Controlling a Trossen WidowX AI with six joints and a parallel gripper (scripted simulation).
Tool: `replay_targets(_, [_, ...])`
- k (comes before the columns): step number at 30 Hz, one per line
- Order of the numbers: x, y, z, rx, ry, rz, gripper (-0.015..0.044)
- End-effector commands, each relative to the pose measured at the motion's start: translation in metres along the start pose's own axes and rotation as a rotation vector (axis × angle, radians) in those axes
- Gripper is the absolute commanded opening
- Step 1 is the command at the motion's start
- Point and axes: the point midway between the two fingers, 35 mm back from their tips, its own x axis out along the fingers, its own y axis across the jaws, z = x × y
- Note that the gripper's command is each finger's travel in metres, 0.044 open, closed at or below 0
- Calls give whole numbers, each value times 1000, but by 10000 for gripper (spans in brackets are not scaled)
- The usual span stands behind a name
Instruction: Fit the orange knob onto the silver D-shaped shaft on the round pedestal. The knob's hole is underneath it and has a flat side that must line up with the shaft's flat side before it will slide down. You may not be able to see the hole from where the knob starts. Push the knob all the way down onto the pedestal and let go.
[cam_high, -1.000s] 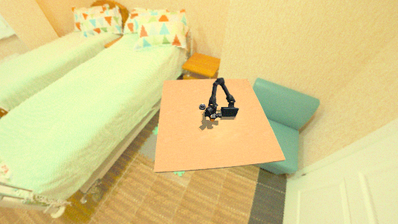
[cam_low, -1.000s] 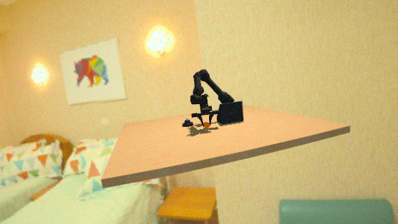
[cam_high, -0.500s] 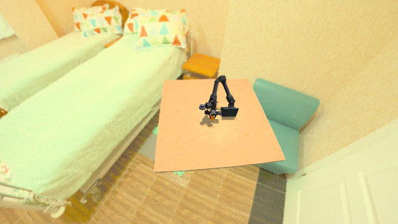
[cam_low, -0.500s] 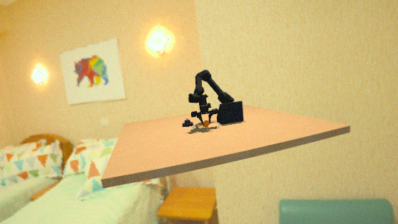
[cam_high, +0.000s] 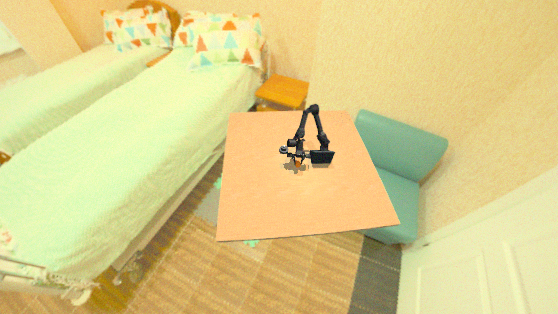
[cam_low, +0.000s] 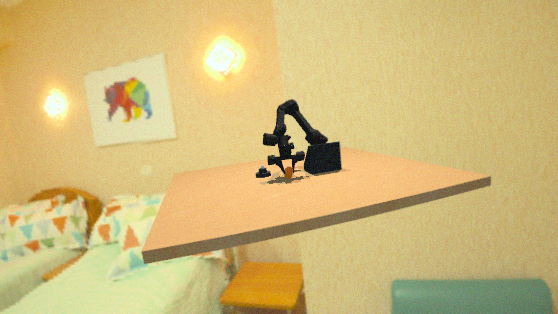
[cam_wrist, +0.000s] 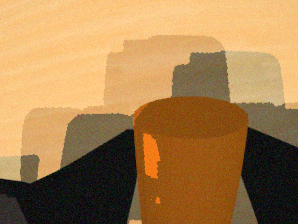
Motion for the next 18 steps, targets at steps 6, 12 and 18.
replay_targets(6, [-6,1,-7,-3,-132,-2,181])
replay_targets(12, [-9,1,-13,-3,-224,-1,181])
replay_targets(18, [-12,1,-18,-4,-317,0,181])
